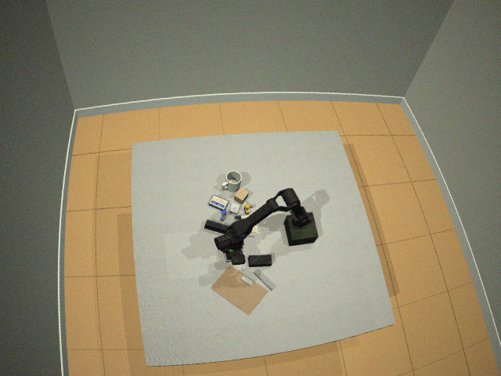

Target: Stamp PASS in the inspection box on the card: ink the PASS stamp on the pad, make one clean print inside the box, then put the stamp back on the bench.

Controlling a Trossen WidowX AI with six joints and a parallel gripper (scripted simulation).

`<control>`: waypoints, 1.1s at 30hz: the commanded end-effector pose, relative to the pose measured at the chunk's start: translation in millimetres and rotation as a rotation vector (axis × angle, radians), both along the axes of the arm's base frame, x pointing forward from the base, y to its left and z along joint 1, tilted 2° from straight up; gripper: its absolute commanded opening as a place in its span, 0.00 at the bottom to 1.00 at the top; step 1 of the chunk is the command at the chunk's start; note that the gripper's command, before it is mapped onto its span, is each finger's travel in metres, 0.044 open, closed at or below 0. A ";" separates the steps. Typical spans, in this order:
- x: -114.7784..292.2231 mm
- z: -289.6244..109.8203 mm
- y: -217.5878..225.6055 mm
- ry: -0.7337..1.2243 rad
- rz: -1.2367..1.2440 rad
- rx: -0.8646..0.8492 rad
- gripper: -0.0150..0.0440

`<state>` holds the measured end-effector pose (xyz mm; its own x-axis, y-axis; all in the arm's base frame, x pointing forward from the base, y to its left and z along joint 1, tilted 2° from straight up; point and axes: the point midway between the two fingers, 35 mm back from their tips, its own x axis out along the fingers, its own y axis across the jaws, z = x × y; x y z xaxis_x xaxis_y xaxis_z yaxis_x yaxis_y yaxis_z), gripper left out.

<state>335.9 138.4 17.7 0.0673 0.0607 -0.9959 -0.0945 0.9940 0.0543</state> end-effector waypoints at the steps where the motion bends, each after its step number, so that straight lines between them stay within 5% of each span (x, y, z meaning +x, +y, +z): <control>1: -0.3 -1.3 0.6 0.001 0.000 0.004 0.25; 33: -0.1 -5.3 0.8 0.001 0.000 0.004 0.25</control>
<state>335.7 138.4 13.3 0.0659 0.0603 -0.9960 -0.0947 0.9940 0.0540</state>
